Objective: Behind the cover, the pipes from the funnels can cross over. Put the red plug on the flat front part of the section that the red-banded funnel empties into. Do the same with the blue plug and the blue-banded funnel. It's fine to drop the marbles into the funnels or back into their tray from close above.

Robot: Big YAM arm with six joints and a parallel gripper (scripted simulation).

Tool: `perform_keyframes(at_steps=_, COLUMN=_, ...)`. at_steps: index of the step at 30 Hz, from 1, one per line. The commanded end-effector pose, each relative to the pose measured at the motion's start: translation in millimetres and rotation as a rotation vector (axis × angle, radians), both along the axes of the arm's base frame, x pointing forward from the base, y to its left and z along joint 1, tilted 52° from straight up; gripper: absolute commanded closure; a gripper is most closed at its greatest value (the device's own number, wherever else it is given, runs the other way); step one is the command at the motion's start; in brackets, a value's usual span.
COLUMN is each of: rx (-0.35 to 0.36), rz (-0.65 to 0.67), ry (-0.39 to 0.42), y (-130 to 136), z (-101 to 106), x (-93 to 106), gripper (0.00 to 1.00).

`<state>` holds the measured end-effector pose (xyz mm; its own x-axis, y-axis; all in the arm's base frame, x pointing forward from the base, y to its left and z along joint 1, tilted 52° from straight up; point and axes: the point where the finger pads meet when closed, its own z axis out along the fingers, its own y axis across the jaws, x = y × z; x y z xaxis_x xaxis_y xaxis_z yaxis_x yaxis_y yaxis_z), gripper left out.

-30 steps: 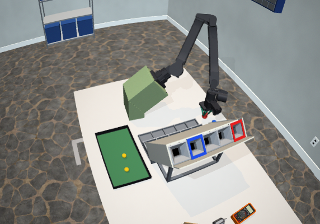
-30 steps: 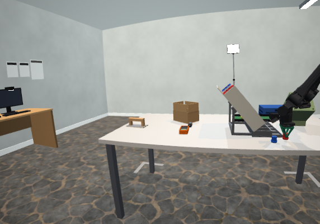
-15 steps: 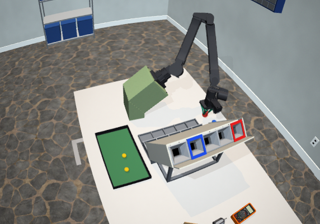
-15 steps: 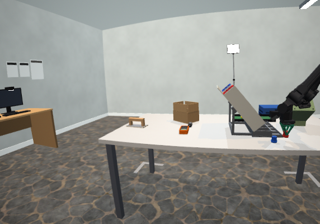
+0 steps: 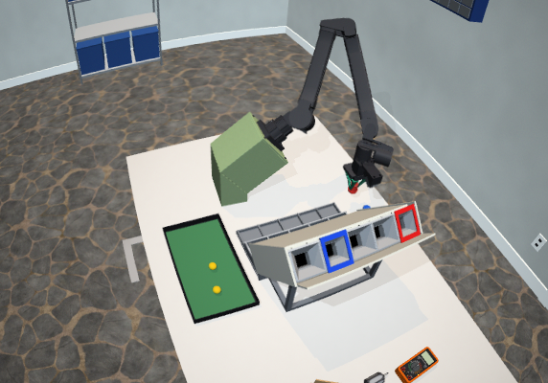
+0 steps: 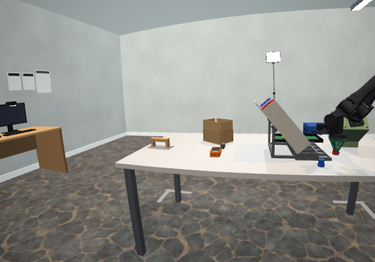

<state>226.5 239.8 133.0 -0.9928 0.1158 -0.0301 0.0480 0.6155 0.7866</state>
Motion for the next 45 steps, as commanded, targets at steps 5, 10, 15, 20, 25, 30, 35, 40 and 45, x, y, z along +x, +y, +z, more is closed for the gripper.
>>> perform_keyframes(at_steps=5, rx=0.009, rz=0.001, ry=-0.068, y=-34.5, z=45.8, x=6.0, gripper=1.00)
perform_keyframes(at_steps=10, rx=0.008, rz=0.001, ry=-0.070, y=-48.1, z=56.8, x=3.7, gripper=1.00)
perform_keyframes(at_steps=15, rx=0.002, rz=0.001, ry=-0.046, y=-50.3, z=52.8, x=4.6, gripper=1.00)
perform_keyframes(at_steps=20, rx=0.003, rz=0.005, ry=-0.057, y=-49.3, z=54.1, x=5.3, gripper=1.00)
perform_keyframes(at_steps=25, rx=0.003, rz=0.004, ry=-0.058, y=-49.2, z=54.2, x=5.5, gripper=1.00)
perform_keyframes(at_steps=30, rx=0.003, rz=0.004, ry=-0.058, y=-49.2, z=54.2, x=5.5, gripper=1.00)
perform_keyframes(at_steps=35, rx=0.004, rz=0.003, ry=-0.057, y=-49.2, z=54.2, x=5.6, gripper=1.00)
perform_keyframes(at_steps=40, rx=0.004, rz=0.003, ry=-0.057, y=-49.2, z=54.2, x=5.6, gripper=1.00)
perform_keyframes(at_steps=45, rx=0.004, rz=0.003, ry=-0.057, y=-49.2, z=54.2, x=5.6, gripper=1.00)
